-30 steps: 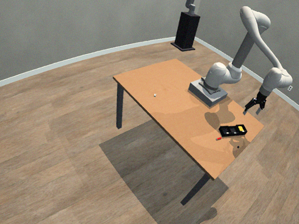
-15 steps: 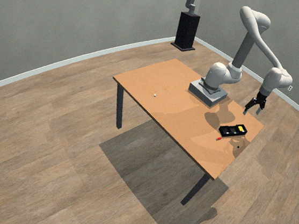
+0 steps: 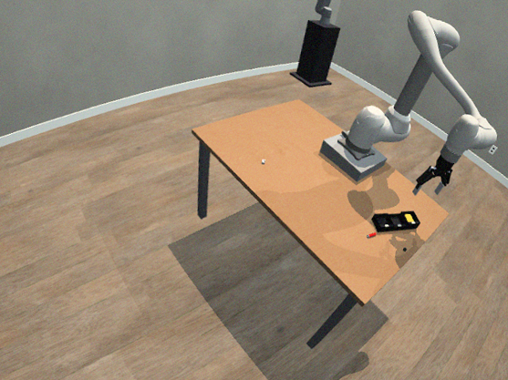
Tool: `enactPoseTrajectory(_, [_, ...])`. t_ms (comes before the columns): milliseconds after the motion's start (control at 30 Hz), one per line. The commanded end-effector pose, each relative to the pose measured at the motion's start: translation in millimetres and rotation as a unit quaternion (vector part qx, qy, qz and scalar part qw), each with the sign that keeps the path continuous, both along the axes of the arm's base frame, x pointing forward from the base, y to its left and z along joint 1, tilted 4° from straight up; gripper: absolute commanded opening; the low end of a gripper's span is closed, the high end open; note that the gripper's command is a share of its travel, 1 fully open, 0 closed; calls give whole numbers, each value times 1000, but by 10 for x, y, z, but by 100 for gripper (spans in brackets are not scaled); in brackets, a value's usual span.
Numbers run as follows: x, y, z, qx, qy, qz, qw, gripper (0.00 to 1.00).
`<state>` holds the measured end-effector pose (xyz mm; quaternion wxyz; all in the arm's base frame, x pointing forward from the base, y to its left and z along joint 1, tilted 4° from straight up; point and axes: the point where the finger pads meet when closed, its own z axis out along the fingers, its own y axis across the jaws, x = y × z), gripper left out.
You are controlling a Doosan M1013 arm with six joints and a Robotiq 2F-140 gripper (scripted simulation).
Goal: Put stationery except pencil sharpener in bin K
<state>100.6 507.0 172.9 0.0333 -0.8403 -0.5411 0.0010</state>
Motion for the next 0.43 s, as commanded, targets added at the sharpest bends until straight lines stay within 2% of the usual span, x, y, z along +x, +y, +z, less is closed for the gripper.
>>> enactPoseTrajectory(0, [29, 31, 44, 3, -2, 0, 1000, 100])
enactPoseTrajectory(400, [8, 9, 12, 3, -2, 0, 1000, 100])
